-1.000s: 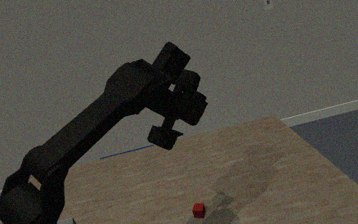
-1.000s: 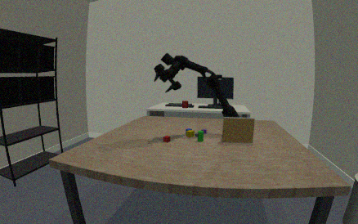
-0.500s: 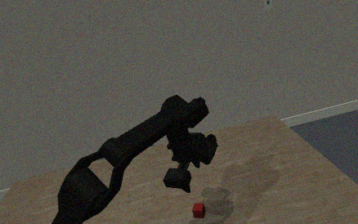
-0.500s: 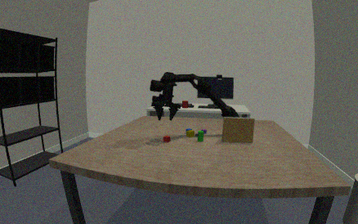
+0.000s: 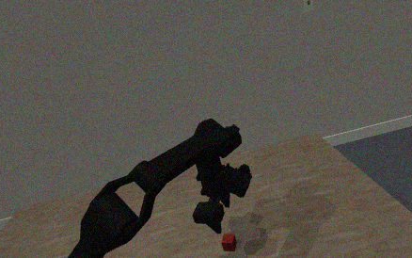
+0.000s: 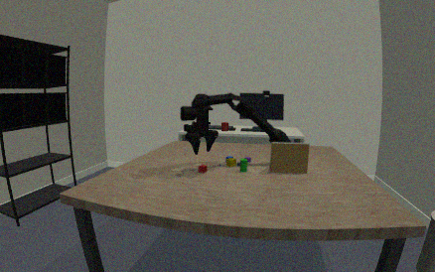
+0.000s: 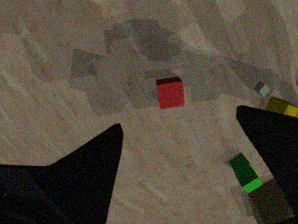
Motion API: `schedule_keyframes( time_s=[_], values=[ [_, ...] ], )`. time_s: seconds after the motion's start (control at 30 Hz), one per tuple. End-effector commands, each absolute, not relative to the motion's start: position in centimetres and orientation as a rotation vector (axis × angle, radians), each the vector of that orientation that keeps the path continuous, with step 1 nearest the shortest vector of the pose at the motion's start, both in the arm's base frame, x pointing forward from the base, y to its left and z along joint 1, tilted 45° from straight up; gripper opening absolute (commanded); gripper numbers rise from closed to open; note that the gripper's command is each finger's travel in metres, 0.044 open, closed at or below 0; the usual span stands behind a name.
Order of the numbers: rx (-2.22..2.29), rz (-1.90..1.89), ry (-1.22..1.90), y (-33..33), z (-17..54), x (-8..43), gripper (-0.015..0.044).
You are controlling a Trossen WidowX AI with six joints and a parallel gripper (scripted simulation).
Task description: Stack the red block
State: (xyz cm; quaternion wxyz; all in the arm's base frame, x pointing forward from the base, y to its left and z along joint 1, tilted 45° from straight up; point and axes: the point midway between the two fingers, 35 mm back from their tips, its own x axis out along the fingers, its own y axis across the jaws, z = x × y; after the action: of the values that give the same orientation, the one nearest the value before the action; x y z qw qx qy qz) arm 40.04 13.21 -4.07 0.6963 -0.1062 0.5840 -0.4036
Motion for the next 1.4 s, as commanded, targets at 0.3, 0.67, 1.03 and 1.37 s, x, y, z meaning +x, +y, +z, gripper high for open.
schedule_keyframes(
  time_s=[0.3,0.67,1.03,1.37],
  values=[
    [-0.252,-0.908,1.307,10.0,-7.5,39.9,0.044],
    [-0.252,-0.909,1.306,9.0,-8.5,39.9,0.044],
    [-0.253,-0.909,1.306,7.8,-9.8,39.9,0.044],
    [-0.253,-0.91,1.306,7.3,-10.2,39.8,0.044]
  ],
)
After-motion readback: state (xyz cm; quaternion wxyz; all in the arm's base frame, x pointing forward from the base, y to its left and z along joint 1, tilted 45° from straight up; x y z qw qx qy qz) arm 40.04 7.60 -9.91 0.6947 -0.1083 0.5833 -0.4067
